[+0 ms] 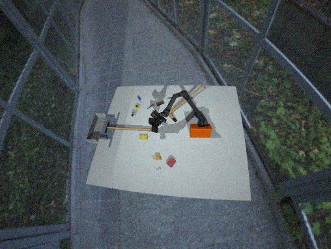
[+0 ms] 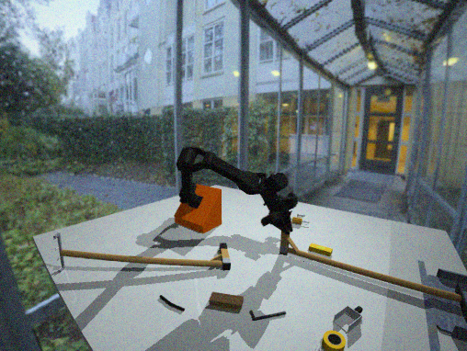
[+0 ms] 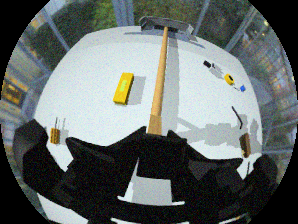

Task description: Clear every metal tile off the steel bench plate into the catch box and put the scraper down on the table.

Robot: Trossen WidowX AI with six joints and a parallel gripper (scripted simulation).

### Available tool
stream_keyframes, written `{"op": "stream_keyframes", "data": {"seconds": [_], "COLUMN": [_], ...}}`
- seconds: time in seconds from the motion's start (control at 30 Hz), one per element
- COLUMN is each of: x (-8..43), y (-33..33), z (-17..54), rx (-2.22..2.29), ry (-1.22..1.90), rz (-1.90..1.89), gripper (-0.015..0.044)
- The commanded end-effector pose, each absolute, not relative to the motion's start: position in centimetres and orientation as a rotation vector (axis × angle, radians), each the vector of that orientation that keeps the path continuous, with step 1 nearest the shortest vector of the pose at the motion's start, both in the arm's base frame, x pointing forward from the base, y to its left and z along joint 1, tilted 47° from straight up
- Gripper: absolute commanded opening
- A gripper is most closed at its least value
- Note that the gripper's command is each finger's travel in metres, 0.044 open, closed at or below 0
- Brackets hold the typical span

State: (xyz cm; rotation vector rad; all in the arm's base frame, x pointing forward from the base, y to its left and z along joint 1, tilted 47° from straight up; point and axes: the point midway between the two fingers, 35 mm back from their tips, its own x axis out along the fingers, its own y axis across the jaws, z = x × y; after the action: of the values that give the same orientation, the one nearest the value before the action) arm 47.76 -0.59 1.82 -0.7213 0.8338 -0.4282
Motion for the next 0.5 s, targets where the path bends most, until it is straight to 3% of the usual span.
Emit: {"op": "stream_keyframes", "data": {"seconds": [0.0,0.47], "x": [48.7,50.8], "y": [-0.4,-0.4], "z": [2.3,2.4], "rx": [-0.718,-0.718], "ry": [0.82,0.818], "rz": [-0.424,-0.425], "gripper": [0.0,0.0]}}
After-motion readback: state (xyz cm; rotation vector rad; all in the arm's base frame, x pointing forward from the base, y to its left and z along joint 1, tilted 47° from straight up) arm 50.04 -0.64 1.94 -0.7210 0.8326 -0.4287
